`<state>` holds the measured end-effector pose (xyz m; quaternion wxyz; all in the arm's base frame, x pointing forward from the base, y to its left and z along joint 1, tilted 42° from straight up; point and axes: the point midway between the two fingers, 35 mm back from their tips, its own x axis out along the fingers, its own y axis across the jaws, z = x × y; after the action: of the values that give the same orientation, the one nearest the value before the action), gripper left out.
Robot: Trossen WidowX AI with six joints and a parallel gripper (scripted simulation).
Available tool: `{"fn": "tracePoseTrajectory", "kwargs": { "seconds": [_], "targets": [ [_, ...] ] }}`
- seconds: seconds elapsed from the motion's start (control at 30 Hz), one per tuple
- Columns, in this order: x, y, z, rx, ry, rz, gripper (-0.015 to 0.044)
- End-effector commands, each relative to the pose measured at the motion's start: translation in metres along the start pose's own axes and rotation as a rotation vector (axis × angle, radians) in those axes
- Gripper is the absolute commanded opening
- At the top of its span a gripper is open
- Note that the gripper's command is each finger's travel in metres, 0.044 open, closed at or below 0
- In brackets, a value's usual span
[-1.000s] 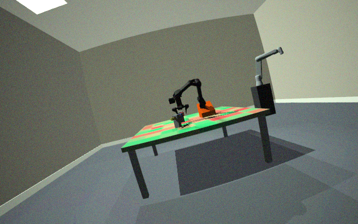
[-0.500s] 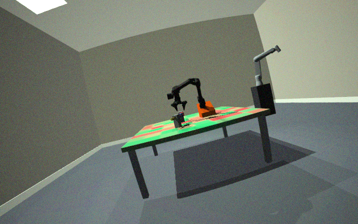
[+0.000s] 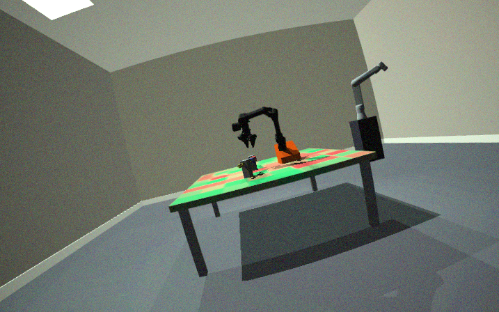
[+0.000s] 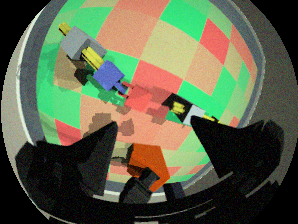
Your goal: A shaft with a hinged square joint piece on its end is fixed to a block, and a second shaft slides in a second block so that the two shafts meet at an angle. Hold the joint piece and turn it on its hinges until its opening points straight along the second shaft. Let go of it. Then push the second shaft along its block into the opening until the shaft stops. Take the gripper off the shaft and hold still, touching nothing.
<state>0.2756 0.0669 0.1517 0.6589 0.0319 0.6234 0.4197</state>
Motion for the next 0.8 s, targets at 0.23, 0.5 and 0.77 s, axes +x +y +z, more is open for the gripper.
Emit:
{"fn": "tracePoseTrajectory", "kwargs": {
  "seconds": [0.23,0.5,0.77],
  "targets": [
    [-0.03,0.0,-0.005,0.285,-0.033,0.041,0.044],
    [0.001,-0.047,-0.035,0.397,-0.018,0.06,0.044],
    [0.009,-0.055,-0.042,0.46,-0.013,0.063,0.044]
  ]
}}
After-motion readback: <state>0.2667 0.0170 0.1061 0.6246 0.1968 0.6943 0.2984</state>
